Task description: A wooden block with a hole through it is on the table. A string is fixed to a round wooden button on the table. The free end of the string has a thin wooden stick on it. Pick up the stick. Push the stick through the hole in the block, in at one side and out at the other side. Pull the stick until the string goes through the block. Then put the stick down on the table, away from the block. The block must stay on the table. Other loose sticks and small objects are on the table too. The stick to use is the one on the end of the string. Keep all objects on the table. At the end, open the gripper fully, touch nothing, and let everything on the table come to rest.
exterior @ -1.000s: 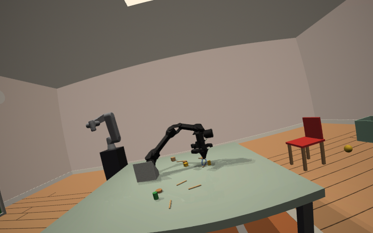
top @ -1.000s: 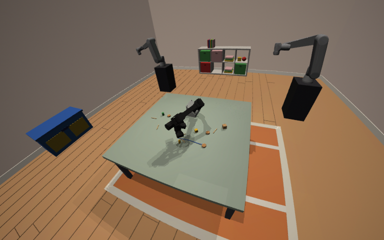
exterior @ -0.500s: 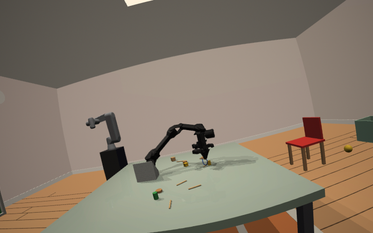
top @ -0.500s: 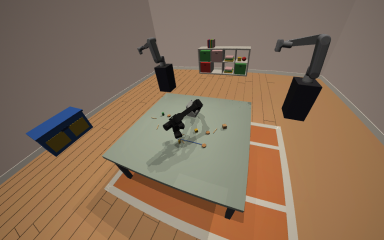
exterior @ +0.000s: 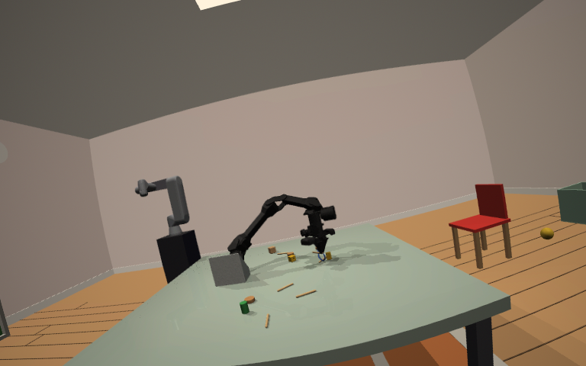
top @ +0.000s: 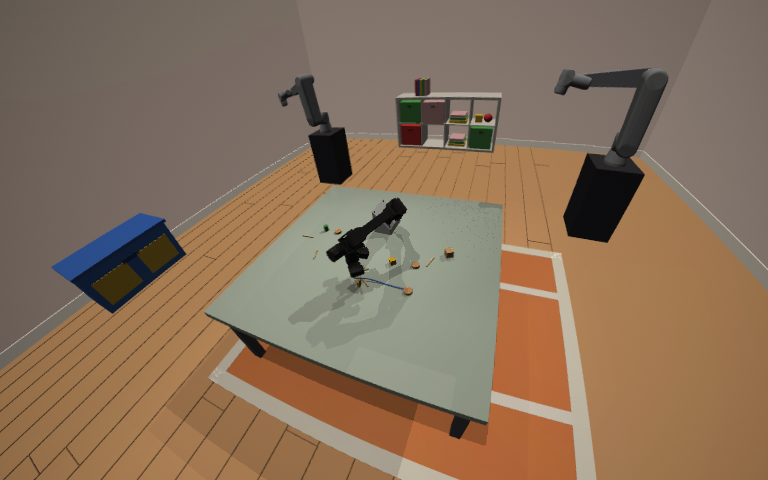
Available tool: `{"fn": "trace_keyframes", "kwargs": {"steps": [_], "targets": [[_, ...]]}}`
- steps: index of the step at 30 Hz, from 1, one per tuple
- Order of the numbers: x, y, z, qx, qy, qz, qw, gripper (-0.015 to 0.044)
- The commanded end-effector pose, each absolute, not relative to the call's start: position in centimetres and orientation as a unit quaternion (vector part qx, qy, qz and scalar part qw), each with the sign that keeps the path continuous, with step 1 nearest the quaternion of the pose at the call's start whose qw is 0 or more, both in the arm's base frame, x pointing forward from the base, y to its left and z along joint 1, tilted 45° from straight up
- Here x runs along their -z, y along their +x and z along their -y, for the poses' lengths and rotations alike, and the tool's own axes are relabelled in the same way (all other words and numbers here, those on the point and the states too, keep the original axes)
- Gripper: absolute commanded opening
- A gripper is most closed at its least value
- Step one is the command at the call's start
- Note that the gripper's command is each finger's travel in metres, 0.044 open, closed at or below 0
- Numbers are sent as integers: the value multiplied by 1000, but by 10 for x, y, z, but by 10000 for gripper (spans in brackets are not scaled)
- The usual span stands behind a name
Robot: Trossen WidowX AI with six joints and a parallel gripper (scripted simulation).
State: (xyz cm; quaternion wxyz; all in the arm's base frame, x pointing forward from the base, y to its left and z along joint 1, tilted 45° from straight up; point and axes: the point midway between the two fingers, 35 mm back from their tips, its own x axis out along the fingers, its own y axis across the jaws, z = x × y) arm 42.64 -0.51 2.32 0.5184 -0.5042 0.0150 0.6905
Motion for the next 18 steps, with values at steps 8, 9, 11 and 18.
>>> {"fn": "trace_keyframes", "kwargs": {"steps": [8, 9, 11, 18], "targets": [[-15, 416, 0, -691, -505, -18, 517, 0], [-14, 415, 0, -691, -505, -18, 517, 0], [-13, 414, -1, -691, -505, -18, 517, 0], [-7, 407, -4, -691, -504, -17, 517, 0]]}}
